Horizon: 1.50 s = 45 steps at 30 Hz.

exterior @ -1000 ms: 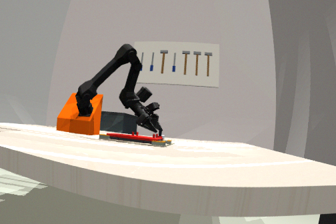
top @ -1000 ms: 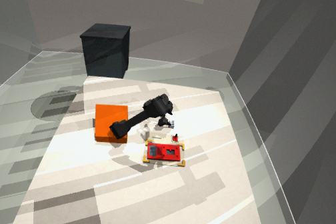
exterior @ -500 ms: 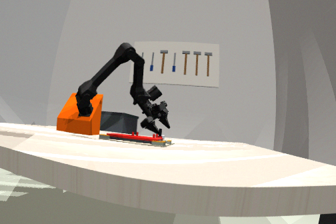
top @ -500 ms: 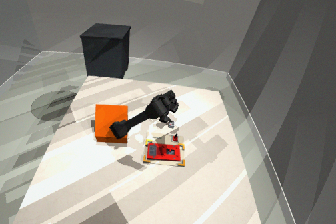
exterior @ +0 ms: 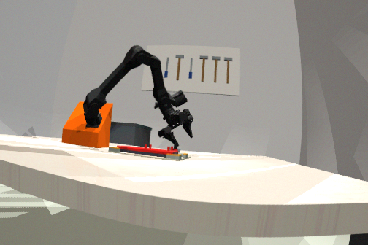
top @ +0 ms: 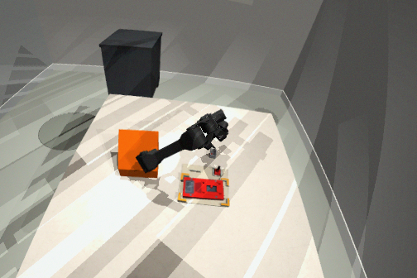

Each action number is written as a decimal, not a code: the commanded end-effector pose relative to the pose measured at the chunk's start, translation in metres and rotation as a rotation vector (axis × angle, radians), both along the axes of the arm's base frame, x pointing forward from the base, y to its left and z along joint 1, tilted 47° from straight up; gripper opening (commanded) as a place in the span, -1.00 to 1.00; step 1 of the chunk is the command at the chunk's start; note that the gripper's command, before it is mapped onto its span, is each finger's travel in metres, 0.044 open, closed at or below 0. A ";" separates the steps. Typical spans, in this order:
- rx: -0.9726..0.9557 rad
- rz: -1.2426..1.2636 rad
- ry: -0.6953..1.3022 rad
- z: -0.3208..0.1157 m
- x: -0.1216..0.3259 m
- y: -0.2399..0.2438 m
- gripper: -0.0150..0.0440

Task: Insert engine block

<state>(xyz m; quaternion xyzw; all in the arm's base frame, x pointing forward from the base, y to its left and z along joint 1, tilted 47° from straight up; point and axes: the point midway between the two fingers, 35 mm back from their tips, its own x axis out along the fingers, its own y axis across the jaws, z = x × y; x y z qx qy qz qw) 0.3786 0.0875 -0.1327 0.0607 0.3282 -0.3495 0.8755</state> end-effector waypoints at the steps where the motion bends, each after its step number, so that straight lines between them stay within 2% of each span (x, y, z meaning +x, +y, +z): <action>1: 0.051 -0.079 -0.003 0.000 0.002 -0.001 1.00; 16: 0.190 -0.533 -0.061 0.006 -0.011 -0.013 1.00; 30: 0.185 -0.984 -0.195 0.037 -0.030 -0.027 1.00; 45: 0.181 -1.005 -0.205 0.028 -0.021 -0.038 1.00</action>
